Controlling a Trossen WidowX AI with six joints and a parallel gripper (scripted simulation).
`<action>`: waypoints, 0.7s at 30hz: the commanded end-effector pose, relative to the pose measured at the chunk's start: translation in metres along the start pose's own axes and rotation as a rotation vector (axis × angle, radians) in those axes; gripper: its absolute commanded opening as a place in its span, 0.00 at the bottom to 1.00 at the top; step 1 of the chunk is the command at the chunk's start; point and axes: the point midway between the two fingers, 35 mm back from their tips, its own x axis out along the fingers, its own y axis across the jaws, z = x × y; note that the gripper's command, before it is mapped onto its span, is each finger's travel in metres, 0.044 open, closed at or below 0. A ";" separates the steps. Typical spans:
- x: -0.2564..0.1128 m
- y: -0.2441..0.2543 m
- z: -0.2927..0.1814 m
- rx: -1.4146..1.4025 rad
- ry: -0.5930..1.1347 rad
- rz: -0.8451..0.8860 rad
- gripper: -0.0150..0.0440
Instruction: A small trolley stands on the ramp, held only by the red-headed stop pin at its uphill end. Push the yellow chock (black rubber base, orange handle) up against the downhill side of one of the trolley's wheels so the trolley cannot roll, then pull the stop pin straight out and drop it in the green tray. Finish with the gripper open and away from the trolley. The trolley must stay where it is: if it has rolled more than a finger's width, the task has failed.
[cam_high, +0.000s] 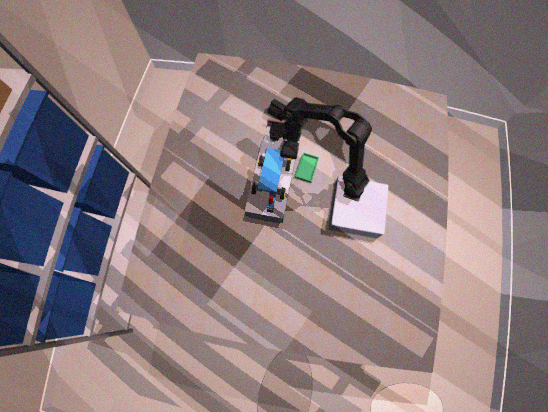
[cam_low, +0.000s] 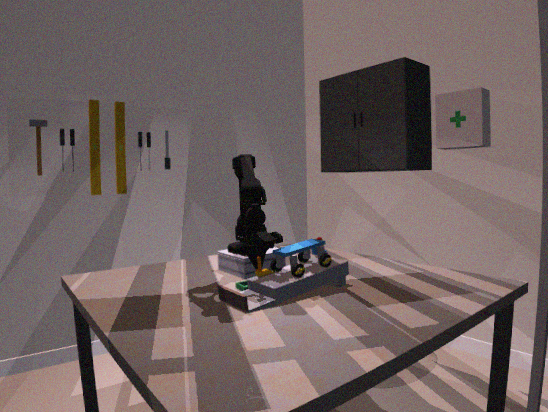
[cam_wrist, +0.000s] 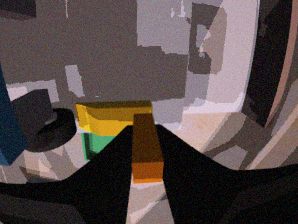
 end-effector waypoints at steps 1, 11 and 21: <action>0.000 0.005 0.000 0.003 -0.004 0.005 0.25; 0.000 0.004 0.000 0.000 -0.001 -0.001 0.25; 0.000 0.004 0.000 0.000 -0.001 -0.001 0.52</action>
